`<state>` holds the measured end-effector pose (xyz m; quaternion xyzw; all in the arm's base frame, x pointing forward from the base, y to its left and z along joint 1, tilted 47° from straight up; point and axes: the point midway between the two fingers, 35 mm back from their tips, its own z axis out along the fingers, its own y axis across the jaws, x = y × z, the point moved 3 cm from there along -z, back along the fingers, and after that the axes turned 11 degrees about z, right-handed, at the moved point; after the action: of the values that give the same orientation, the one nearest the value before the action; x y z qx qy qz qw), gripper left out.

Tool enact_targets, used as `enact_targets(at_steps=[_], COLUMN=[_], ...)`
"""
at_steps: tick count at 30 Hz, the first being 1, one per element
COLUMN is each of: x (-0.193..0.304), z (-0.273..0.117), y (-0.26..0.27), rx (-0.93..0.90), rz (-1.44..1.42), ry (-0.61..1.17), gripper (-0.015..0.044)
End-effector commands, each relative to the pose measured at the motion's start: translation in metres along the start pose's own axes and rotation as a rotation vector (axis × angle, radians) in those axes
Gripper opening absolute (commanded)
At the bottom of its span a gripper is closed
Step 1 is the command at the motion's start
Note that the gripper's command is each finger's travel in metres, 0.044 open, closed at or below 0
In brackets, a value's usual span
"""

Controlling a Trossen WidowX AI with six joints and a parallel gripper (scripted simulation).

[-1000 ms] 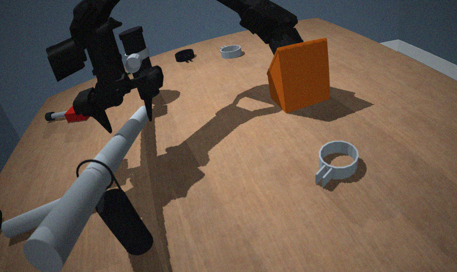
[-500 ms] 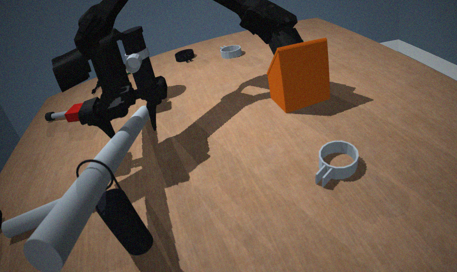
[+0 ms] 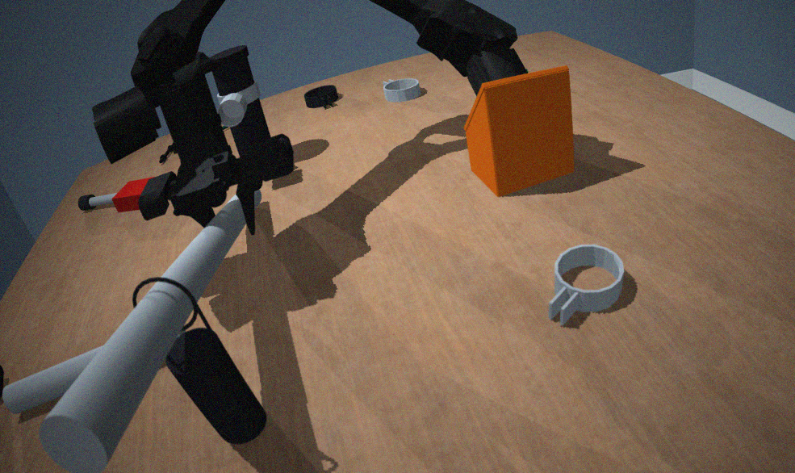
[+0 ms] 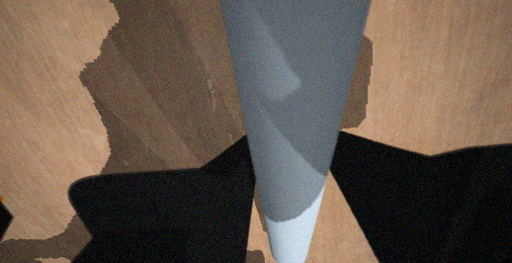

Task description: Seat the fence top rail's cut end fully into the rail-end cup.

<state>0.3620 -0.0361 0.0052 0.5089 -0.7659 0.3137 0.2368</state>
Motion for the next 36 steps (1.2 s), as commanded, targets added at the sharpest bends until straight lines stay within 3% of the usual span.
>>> enact_targets(at_steps=[1,6,11,36], x=[0.0,0.0,0.0,0.007], z=[0.0,0.0,-0.005,-0.076], y=[-0.001,-0.001,0.0,0.003], rx=[0.005,0.005,0.005,0.051], rz=[0.0,0.0,0.0,0.009], ry=[0.002,0.002,0.002,0.281], gripper=[0.0157,0.0124,0.0,0.0])
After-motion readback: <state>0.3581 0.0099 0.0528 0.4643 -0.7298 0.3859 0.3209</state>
